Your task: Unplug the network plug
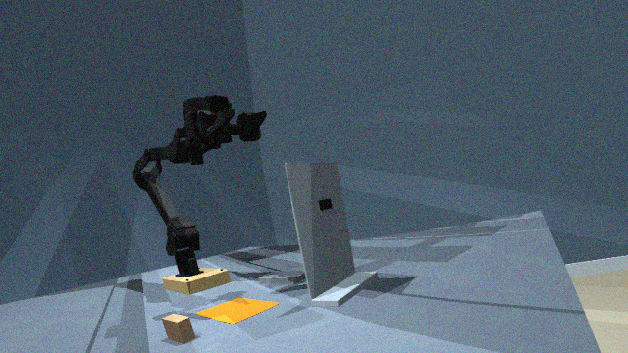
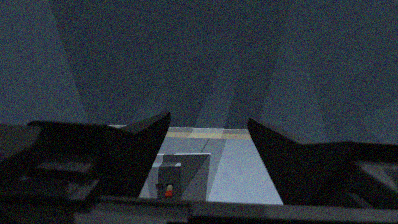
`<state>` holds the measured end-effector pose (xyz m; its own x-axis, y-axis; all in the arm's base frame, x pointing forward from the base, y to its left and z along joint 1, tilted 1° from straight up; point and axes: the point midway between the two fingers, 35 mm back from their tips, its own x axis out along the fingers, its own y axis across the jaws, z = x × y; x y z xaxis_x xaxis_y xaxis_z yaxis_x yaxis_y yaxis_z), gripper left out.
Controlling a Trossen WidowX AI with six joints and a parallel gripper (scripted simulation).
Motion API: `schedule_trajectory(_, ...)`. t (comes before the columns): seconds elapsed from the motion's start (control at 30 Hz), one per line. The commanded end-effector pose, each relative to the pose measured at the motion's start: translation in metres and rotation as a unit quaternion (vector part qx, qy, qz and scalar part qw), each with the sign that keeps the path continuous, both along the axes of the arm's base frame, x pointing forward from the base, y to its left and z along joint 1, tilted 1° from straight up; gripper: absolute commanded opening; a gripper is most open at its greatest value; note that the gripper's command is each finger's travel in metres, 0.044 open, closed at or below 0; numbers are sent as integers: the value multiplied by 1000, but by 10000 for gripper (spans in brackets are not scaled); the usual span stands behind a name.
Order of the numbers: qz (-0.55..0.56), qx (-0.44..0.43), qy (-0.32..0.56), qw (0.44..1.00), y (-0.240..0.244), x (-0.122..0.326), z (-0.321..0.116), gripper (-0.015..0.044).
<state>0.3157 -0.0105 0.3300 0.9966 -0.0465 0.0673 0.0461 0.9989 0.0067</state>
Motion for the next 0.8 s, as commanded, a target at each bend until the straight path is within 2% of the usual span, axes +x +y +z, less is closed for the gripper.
schedule_trajectory(0.0, -1, -3, 0, 1000, 0, 0, -1, 374)
schedule_trajectory(0.27, -24, -124, 17, 992, 16, 13, -39, 164)
schedule_trajectory(0.77, -62, -372, 62, 924, 49, 6, -116, 156)
